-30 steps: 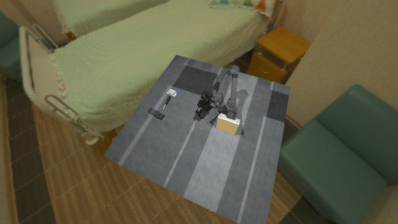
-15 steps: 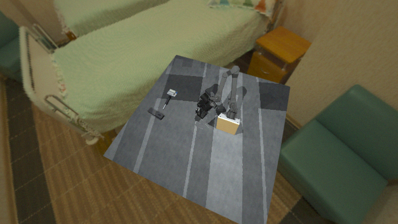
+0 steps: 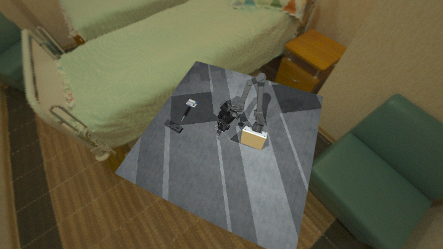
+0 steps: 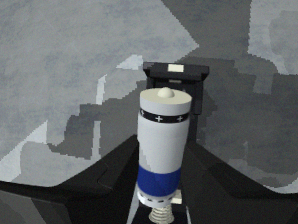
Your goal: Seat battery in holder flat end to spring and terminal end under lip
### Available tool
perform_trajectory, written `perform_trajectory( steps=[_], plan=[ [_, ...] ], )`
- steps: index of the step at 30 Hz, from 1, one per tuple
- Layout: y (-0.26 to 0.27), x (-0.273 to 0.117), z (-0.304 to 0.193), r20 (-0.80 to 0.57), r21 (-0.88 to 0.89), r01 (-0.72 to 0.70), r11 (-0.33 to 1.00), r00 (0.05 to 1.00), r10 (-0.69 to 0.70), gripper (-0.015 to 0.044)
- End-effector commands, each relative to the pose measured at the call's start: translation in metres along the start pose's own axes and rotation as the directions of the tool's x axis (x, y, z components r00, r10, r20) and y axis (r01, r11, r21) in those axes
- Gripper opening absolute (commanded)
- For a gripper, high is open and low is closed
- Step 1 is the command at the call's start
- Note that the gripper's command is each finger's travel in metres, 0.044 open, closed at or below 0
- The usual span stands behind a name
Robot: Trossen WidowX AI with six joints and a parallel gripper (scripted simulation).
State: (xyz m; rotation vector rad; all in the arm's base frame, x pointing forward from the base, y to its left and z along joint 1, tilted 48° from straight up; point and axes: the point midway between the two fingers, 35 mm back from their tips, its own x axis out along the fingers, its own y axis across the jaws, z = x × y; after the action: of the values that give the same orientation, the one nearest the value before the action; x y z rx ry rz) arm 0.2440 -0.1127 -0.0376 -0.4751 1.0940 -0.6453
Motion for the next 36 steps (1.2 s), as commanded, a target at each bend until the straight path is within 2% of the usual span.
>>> perform_trajectory(
  steps=[1,36],
  plan=[
    [0.0041,0.0034,-0.0017,-0.034,0.005,-0.019,1.000,0.999,0.019,0.0081],
    [0.0024,0.0109,-0.0001,-0.237,0.031,-0.028,0.999,0.971,0.034,0.0081]
  ],
)
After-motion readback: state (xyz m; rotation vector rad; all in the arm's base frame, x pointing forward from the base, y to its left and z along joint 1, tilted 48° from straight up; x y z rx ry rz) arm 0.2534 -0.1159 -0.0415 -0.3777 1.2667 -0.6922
